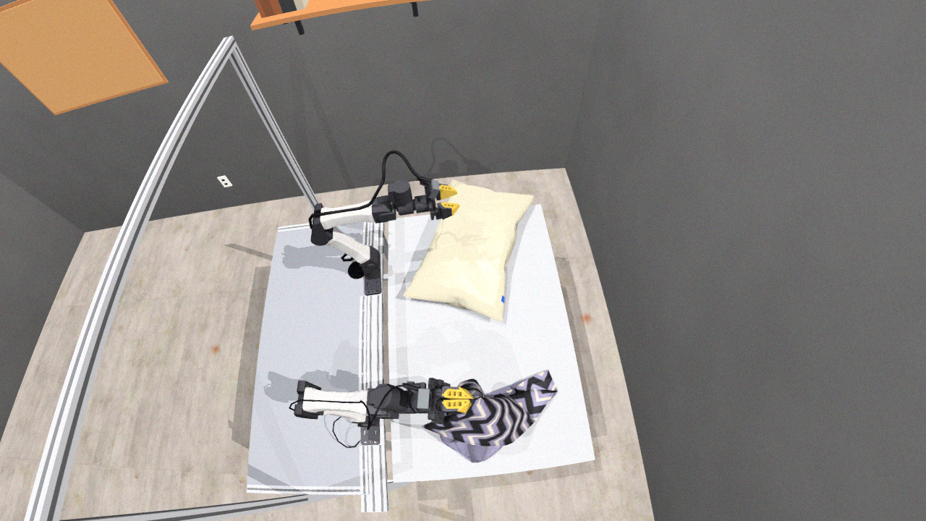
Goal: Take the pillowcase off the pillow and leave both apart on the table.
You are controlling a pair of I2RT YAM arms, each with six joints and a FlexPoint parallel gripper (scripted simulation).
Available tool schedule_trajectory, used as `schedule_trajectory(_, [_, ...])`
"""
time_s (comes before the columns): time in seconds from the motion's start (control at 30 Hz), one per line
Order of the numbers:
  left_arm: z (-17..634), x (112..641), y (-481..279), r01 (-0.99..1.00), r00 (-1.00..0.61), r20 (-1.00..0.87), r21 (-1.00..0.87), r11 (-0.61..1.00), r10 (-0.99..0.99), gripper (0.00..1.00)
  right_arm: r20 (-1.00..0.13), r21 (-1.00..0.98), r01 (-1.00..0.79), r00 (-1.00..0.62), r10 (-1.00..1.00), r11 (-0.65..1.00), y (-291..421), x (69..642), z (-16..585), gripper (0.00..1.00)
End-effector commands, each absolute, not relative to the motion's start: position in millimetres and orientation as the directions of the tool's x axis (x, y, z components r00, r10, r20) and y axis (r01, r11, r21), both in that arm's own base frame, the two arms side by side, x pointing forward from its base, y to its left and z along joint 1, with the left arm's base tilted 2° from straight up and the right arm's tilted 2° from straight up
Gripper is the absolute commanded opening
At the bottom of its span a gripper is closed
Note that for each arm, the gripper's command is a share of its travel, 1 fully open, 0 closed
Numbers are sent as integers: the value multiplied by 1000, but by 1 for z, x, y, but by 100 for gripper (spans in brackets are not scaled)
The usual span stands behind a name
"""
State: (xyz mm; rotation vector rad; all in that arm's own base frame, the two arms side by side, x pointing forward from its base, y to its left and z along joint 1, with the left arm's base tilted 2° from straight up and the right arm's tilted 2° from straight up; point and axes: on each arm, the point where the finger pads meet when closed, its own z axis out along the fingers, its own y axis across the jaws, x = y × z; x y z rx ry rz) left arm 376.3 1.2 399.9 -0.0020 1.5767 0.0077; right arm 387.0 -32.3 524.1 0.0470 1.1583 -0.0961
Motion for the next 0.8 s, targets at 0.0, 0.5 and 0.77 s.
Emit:
schedule_trajectory(0.0, [403,378,-1,2,-6,-1000,11,1000,11,60,-902,-16,112,428,-63,994,-35,376,523,0])
schedule_trajectory(0.5, [403,378,-1,2,-6,-1000,11,1000,11,60,-904,-19,111,422,-64,994,-33,359,485,0])
schedule_trajectory(0.77, [403,378,-1,2,-6,-1000,11,1000,11,60,-910,-18,119,409,-65,993,-35,356,475,0])
